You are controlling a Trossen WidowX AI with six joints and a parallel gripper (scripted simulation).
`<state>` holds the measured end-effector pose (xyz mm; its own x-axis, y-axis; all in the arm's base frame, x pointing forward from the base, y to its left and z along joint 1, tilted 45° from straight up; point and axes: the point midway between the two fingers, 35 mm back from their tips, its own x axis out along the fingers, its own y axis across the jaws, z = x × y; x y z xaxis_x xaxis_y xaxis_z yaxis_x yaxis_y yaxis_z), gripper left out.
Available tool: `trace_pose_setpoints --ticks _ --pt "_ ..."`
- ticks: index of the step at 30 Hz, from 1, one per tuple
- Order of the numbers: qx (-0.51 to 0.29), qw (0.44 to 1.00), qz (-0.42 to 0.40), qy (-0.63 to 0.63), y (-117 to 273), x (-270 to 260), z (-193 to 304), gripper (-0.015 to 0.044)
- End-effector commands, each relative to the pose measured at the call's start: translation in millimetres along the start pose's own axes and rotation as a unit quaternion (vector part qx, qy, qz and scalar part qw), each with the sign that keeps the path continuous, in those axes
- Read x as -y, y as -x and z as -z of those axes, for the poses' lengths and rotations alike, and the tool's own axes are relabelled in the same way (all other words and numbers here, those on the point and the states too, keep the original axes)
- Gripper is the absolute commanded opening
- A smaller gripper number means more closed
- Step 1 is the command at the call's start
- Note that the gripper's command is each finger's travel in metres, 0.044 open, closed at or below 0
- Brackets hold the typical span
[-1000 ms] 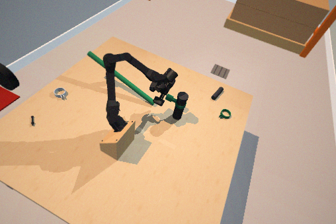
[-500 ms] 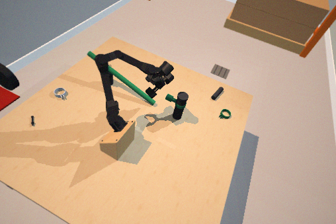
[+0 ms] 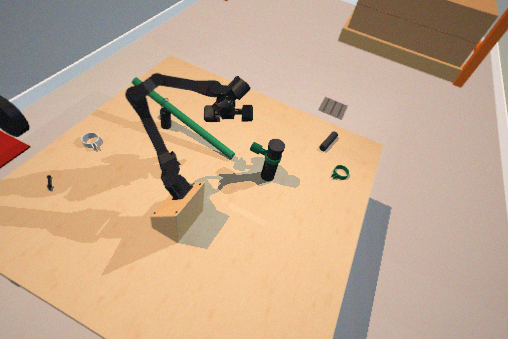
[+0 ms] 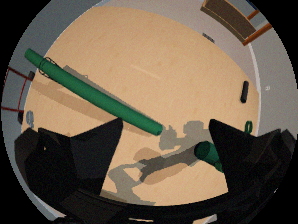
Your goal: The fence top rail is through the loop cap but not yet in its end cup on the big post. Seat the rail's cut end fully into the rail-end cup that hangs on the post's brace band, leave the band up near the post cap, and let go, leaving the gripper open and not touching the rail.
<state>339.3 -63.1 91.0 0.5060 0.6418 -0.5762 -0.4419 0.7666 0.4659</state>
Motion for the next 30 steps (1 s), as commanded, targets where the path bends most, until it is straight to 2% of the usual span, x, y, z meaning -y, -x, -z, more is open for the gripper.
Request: trace_pose_setpoints --ticks 1,12,17,23,30 --pt "0.005 0.984 -0.010 -0.180 23.3 -29.9 -19.6 0.0440" --pt "0.005 0.984 -0.010 -0.180 23.3 -29.9 -19.6 0.0440" --pt "-0.030 0.957 -0.014 -0.288 10.8 -35.9 -20.9 0.0440" --pt "-0.116 0.831 0.007 -0.544 -19.0 -54.7 -23.6 0.0440" --pt "-0.193 0.596 0.101 -0.773 -52.3 -82.0 -21.7 0.0440"
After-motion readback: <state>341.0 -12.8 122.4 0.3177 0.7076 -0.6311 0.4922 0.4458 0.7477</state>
